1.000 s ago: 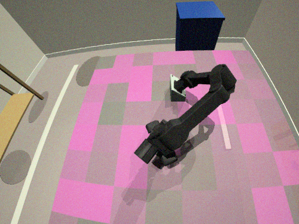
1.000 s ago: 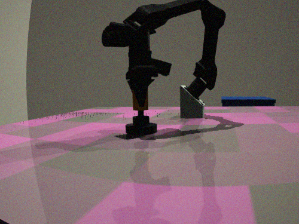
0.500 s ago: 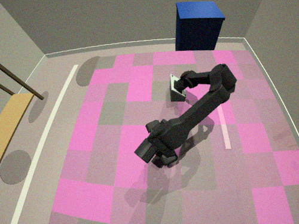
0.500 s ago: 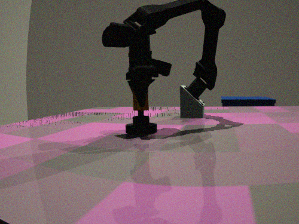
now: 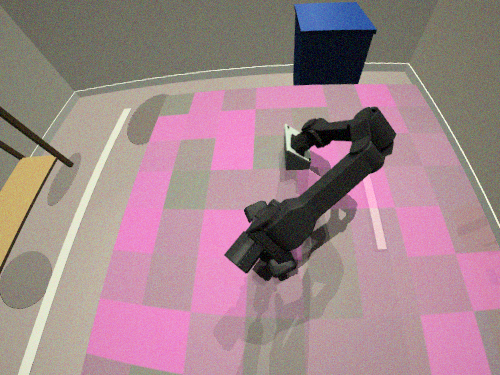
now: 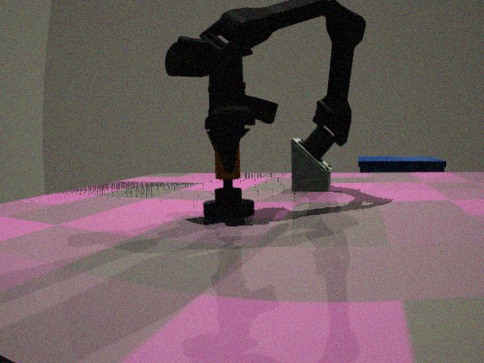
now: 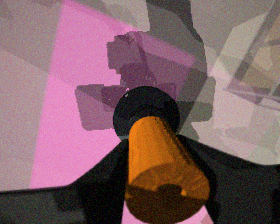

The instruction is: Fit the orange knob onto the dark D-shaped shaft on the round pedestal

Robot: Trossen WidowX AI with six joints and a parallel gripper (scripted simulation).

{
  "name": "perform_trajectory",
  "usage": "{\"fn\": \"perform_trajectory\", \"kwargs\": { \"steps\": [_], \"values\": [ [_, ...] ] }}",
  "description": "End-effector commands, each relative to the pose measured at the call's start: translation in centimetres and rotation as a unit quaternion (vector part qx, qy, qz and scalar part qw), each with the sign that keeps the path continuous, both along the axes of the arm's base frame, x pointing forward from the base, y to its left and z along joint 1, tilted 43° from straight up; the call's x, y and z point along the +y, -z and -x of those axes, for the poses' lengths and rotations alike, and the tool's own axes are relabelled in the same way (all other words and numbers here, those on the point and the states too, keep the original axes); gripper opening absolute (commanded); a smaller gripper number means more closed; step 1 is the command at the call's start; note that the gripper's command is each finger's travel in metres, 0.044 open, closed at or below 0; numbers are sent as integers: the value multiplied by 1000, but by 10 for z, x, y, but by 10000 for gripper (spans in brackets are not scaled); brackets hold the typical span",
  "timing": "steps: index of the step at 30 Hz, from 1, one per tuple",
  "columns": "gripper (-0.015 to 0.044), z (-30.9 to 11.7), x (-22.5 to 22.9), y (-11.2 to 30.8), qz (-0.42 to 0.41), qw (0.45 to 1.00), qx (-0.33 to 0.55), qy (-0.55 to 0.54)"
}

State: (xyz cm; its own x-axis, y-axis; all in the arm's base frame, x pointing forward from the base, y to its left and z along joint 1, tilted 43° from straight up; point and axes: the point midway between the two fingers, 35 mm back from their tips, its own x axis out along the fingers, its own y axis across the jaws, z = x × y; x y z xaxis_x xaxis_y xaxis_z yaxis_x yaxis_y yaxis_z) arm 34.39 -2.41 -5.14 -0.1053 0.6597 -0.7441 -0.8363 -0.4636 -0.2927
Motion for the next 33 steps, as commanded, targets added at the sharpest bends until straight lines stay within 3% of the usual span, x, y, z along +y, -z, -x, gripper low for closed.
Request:
{"fn": "perform_trajectory", "kwargs": {
  "steps": [1,33],
  "values": [
    [0,1,1,0,0,1000,8,8],
    [0,-5,-2,-2,-5,999,-25,-30]
  ]
}}
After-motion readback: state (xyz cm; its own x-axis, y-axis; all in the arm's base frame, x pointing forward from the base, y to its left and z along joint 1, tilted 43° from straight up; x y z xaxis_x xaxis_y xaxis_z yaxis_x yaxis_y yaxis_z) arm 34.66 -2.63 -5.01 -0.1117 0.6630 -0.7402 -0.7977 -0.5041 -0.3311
